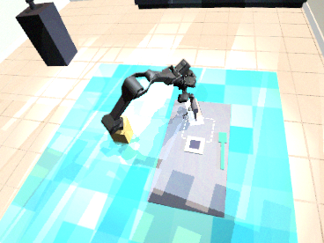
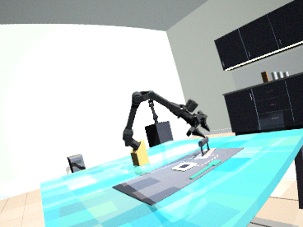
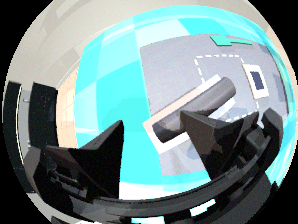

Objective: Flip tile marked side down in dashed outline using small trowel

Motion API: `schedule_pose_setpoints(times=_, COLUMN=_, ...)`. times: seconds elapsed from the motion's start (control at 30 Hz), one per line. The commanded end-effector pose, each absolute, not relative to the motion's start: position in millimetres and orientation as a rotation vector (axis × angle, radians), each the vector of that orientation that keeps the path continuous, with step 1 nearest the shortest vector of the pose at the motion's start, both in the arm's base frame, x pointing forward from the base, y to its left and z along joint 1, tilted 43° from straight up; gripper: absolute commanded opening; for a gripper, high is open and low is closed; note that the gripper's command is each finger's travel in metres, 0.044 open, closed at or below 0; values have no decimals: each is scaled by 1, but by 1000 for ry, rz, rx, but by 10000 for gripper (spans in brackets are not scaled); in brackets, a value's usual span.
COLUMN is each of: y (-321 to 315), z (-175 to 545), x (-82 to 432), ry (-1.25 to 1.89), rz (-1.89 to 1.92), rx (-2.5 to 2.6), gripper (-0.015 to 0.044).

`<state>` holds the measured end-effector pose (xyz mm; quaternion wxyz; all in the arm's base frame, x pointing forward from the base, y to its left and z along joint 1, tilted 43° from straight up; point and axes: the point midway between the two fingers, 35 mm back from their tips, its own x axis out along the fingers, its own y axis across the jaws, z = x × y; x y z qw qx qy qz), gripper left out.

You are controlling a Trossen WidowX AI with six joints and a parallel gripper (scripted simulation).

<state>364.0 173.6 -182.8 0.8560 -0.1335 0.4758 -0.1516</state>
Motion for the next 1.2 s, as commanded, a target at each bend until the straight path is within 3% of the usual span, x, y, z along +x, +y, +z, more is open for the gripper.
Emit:
schedule_pose_setpoints(times=0.0, y=172, z=-179, x=363, ry=949, rz=-359, rx=-178, gripper=300)
schedule_pose_setpoints(times=1.17, y=130, z=-172, x=328, ry=570, rz=-624, rx=705, gripper=300)
